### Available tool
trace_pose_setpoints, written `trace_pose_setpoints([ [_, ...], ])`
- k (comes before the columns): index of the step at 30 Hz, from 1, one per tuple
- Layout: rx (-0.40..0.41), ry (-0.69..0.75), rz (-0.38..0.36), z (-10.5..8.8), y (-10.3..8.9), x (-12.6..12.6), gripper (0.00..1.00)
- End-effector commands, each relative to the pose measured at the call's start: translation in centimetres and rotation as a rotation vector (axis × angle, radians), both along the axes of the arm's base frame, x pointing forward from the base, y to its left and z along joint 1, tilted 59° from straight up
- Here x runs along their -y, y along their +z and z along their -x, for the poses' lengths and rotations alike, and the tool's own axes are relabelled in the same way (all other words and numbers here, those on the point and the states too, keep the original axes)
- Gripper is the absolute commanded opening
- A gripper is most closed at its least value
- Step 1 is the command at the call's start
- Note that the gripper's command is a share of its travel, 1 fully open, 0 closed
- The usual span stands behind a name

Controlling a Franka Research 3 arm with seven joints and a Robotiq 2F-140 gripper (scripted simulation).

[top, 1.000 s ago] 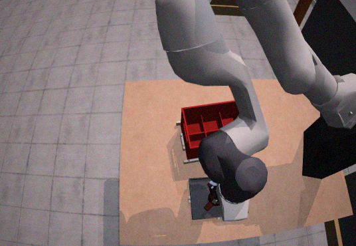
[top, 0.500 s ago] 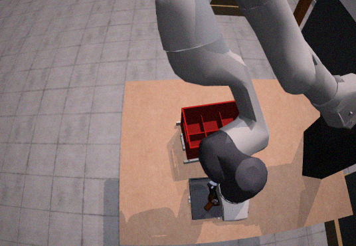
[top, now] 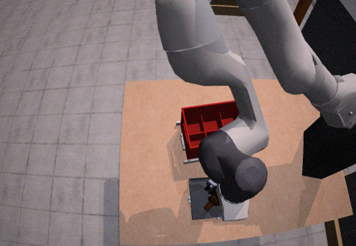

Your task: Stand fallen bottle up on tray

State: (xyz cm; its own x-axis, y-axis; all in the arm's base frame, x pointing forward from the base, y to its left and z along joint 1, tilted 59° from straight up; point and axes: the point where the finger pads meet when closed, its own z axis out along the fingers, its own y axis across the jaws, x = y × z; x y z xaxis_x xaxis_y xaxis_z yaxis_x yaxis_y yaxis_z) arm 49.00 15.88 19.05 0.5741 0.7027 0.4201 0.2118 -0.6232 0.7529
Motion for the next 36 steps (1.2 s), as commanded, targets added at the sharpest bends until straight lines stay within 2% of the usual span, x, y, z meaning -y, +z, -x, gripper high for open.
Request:
trace_pose_setpoints([
  [1,-0.002,0.008,0.001,0.0,0.0,-0.2,0.38],
  [25,-0.002,0.008,0.001,-0.1,0.0,-0.2,0.38],
  [36,-0.002,0.008,0.001,-1.0,-0.7,0.2,0.38],
])
